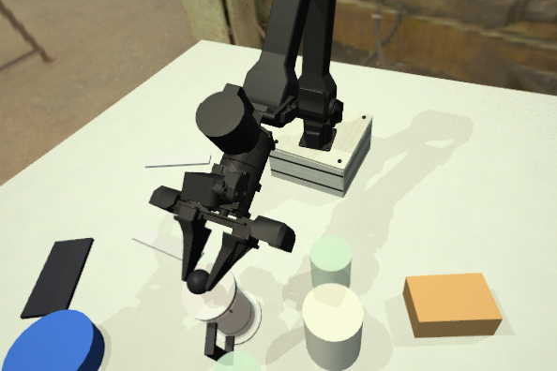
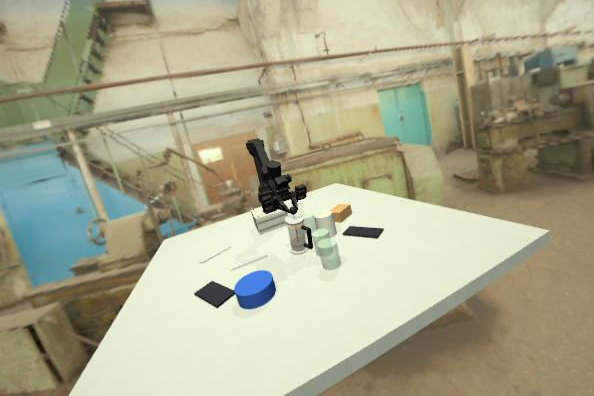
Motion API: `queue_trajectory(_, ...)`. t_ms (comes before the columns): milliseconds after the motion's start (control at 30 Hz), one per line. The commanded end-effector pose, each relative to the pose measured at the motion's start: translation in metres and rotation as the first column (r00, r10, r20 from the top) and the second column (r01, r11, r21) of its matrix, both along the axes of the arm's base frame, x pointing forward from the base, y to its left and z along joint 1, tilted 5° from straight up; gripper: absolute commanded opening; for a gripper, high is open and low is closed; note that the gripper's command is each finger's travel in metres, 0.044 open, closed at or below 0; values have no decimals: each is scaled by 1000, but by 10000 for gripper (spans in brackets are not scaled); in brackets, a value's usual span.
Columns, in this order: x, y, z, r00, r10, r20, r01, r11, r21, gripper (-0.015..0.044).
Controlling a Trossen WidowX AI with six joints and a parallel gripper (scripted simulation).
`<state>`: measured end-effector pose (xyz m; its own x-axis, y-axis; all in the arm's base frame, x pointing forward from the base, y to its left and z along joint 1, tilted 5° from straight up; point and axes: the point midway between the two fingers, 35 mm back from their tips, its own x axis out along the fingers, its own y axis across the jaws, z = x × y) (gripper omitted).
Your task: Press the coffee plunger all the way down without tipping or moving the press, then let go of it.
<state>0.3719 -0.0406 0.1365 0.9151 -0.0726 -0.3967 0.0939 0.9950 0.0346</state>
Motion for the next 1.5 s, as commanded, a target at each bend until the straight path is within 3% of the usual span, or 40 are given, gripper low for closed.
queue_trajectory(0,0,0,-8,1000,-2,-26,2,1000,11,123)
queue_trajectory(1167,5,-2,-3,1000,-3,-13,3,1000,8,123)
queue_trajectory(1467,5,-2,-3,1000,-3,-13,3,1000,8,360)
